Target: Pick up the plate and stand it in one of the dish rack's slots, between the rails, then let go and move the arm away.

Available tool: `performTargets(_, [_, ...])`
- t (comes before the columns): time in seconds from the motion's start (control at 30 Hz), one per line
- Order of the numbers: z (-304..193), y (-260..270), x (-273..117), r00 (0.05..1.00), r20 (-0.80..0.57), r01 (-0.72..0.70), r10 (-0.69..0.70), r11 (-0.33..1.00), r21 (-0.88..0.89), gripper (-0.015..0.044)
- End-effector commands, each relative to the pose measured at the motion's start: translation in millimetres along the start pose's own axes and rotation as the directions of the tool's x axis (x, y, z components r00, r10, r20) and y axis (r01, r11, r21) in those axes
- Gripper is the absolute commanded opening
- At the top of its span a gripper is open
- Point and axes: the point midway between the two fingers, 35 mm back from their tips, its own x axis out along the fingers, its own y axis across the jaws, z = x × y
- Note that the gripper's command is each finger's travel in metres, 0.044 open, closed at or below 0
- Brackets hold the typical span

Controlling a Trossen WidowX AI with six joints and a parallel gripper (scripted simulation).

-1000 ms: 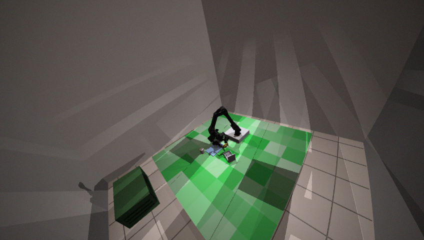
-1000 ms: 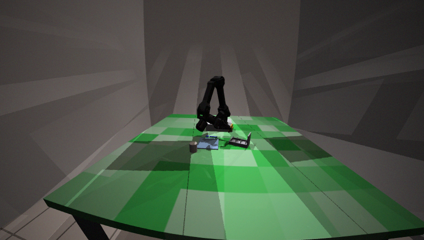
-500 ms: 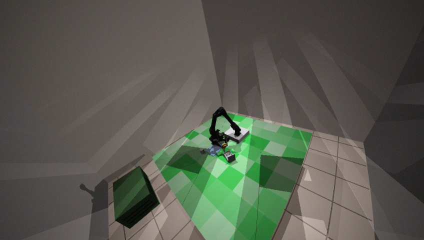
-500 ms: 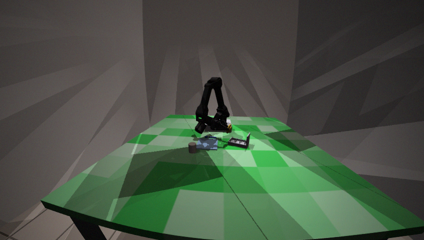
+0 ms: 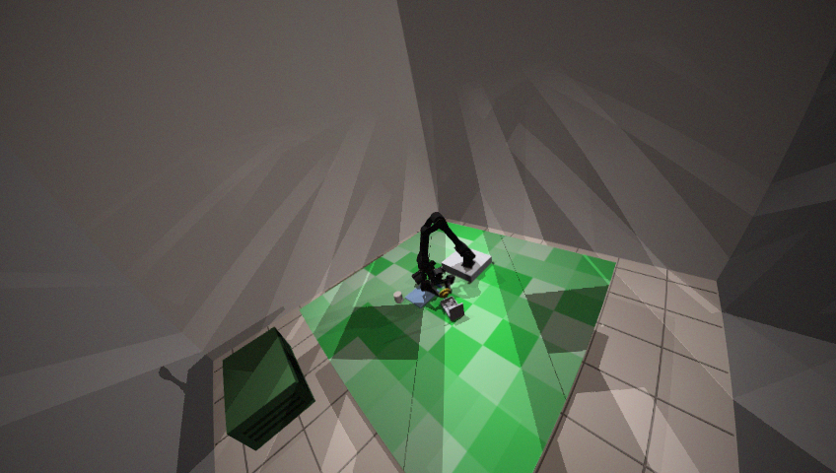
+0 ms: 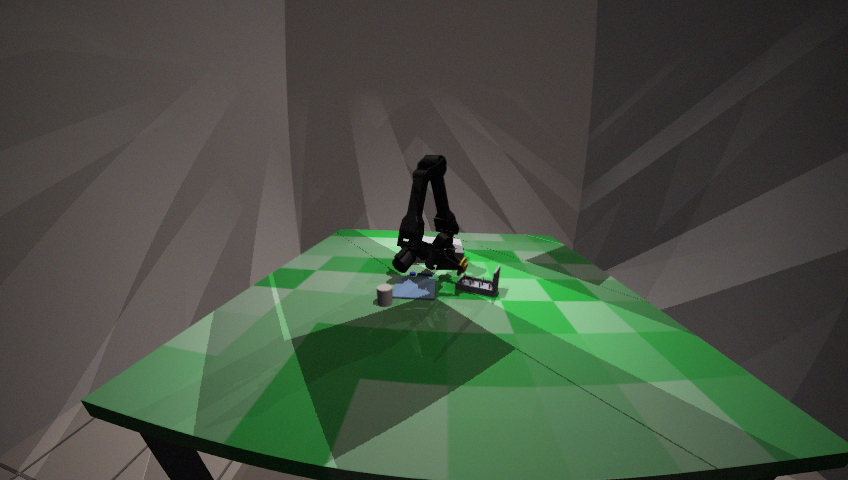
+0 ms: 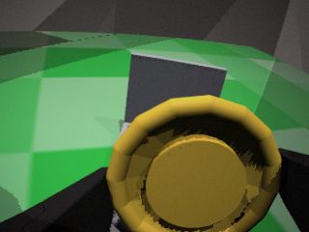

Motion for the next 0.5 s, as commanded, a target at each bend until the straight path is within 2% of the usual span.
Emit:
performTargets(0.0, [1,2,5,1.000,0.005,0.003,-0.003,1.000,0.000,0.0000])
performTargets(0.47, [4,2,19,1.000,-0.002,-0.001,0.001,1.000,-0.002,0.0000])
